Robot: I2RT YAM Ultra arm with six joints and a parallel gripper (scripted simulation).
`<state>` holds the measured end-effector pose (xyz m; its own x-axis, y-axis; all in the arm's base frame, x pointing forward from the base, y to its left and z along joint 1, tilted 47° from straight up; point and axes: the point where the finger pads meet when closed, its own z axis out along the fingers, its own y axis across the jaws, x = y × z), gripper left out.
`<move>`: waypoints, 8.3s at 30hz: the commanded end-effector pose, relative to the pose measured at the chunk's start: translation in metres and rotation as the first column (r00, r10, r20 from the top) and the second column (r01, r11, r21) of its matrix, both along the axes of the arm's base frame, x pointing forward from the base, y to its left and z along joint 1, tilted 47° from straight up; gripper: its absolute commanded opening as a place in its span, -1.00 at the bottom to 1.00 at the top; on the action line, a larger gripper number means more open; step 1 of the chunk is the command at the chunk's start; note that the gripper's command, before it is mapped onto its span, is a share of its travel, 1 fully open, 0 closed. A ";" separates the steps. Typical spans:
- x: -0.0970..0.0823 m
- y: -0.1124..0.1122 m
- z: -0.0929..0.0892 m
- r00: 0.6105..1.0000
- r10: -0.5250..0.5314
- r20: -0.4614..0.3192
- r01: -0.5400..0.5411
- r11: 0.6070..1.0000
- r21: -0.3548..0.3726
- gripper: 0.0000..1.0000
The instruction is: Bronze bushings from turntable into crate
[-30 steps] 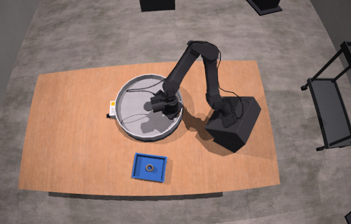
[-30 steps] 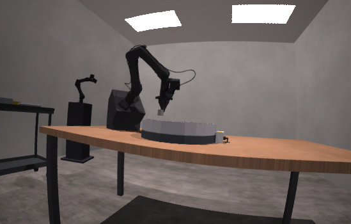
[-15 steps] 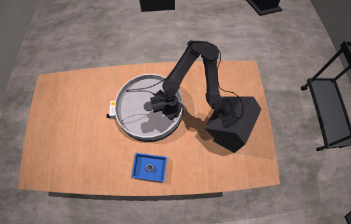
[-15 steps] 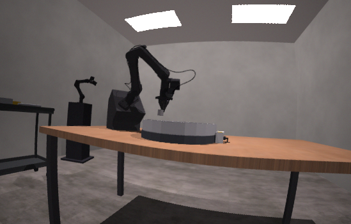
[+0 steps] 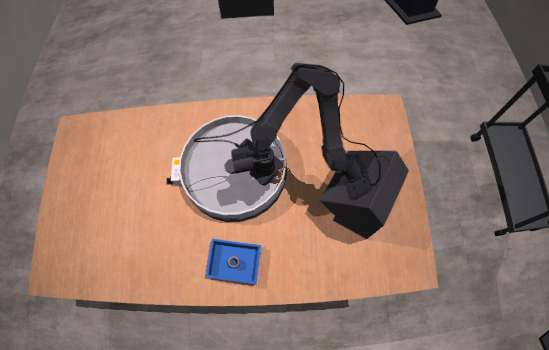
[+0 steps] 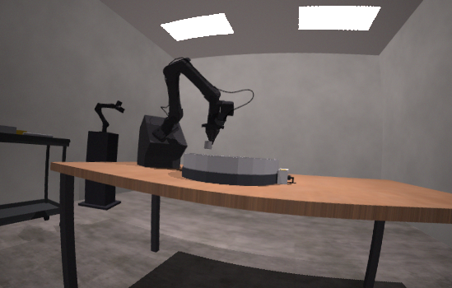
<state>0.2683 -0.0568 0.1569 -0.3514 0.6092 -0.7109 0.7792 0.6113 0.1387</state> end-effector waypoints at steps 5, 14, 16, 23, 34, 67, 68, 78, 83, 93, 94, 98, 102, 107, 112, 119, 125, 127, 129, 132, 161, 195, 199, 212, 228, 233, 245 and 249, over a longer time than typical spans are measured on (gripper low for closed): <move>0.021 -0.011 0.031 1.000 0.018 0.004 -0.018 1.000 0.001 -1.00; 0.055 -0.039 0.077 1.000 0.018 0.007 -0.018 1.000 0.001 -1.00; 0.055 -0.039 0.077 1.000 0.018 0.007 -0.018 1.000 0.001 -1.00; 0.078 -0.057 0.108 1.000 0.019 0.009 -0.019 1.000 0.001 -1.00; 0.089 -0.064 0.143 0.998 0.033 0.046 -0.033 0.999 -0.006 -1.00; 0.091 -0.067 0.146 0.999 0.026 0.045 -0.026 1.000 -0.010 -1.00; 0.091 -0.067 0.146 0.999 0.026 0.045 -0.026 1.000 -0.010 -1.00; 0.091 -0.067 0.146 0.999 0.026 0.044 -0.026 1.000 -0.009 -1.00; 0.093 -0.071 0.143 0.999 0.021 0.033 -0.021 1.000 -0.006 -1.00; 0.094 -0.069 0.142 0.999 0.024 0.031 -0.024 1.000 -0.008 -1.00; 0.094 -0.069 0.142 0.999 0.024 0.031 -0.024 1.000 -0.008 -1.00; 0.094 -0.069 0.142 0.999 0.024 0.031 -0.024 1.000 -0.008 -1.00; 0.094 -0.069 0.142 0.999 0.024 0.031 -0.024 1.000 -0.008 -1.00; 0.094 -0.069 0.142 0.999 0.024 0.031 -0.024 1.000 -0.008 -1.00; 0.094 -0.069 0.142 0.999 0.024 0.031 -0.024 1.000 -0.008 -1.00; 0.094 -0.069 0.142 0.999 0.024 0.031 -0.024 1.000 -0.008 -1.00; 0.096 -0.070 0.139 1.000 0.024 0.021 -0.023 1.000 -0.006 -1.00; 0.094 -0.070 0.145 0.999 0.023 0.034 -0.022 1.000 -0.007 -1.00; 0.093 -0.071 0.146 0.999 0.021 0.036 -0.021 1.000 -0.007 -1.00; 0.093 -0.071 0.145 0.999 0.021 0.036 -0.020 1.000 -0.007 -1.00; 0.093 -0.071 0.145 0.999 0.021 0.036 -0.020 1.000 -0.007 -1.00; 0.091 -0.070 0.142 0.999 0.020 0.040 -0.020 1.000 -0.009 -1.00; 0.091 -0.070 0.142 0.999 0.020 0.040 -0.020 1.000 -0.009 -1.00; 0.092 -0.075 0.132 0.999 0.019 0.030 -0.019 1.000 -0.004 -1.00; 0.107 -0.079 0.137 0.997 0.030 0.072 -0.029 0.999 -0.018 -1.00; 0.107 -0.078 0.136 0.997 0.030 0.070 -0.029 0.999 -0.018 -1.00; 0.107 -0.078 0.136 0.997 0.030 0.069 -0.029 0.999 -0.018 -1.00; 0.107 -0.078 0.136 0.997 0.030 0.069 -0.029 0.999 -0.018 -1.00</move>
<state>0.3715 -0.1416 0.2630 -0.3646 0.6085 -0.7048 0.7748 0.6181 0.1328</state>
